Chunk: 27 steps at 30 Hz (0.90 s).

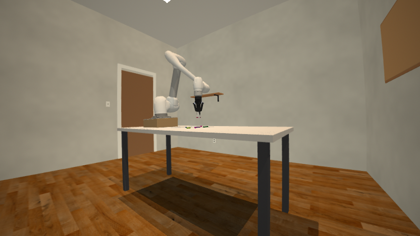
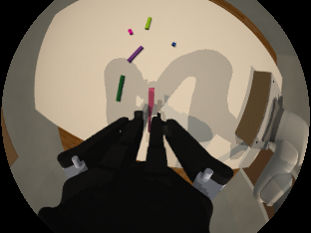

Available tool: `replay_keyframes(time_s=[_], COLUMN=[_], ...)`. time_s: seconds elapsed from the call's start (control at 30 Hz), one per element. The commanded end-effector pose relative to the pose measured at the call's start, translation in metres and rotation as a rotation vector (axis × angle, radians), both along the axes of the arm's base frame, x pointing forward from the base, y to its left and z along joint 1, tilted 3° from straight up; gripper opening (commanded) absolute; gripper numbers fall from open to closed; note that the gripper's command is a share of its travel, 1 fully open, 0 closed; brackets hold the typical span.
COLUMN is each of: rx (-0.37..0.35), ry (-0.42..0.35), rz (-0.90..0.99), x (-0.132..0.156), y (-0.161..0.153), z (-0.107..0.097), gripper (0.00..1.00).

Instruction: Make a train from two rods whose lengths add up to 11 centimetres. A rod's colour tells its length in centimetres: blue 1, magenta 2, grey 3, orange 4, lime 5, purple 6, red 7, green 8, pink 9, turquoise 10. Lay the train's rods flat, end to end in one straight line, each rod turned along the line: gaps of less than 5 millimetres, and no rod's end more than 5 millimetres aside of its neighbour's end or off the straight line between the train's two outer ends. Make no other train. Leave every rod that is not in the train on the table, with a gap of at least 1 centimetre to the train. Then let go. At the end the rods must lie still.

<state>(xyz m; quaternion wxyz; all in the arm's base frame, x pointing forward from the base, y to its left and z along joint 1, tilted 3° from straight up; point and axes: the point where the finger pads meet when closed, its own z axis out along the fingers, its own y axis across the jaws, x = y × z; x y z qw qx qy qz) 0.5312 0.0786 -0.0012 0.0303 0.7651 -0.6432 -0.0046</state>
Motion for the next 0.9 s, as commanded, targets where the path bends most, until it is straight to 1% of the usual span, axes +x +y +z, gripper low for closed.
replay_keyframes(time_s=[0.0,0.13,0.27,0.33,0.7,0.83,0.87], rx=[0.000,0.000,0.000,0.000,0.000,0.000,0.000], ry=[0.000,0.000,0.000,0.000,0.000,0.000,0.000], rz=[0.000,0.000,0.000,0.000,0.000,0.000,0.000], x=[0.000,0.000,-0.001,-0.001,-0.003,-0.003,-0.003], y=[0.000,0.000,-0.001,-0.001,-0.003,-0.003,-0.003], z=[-0.001,-0.007,-0.020,-0.020,-0.067,-0.079,-0.079], gripper=[0.03,0.03,0.03,0.03,0.03,0.03,0.03])
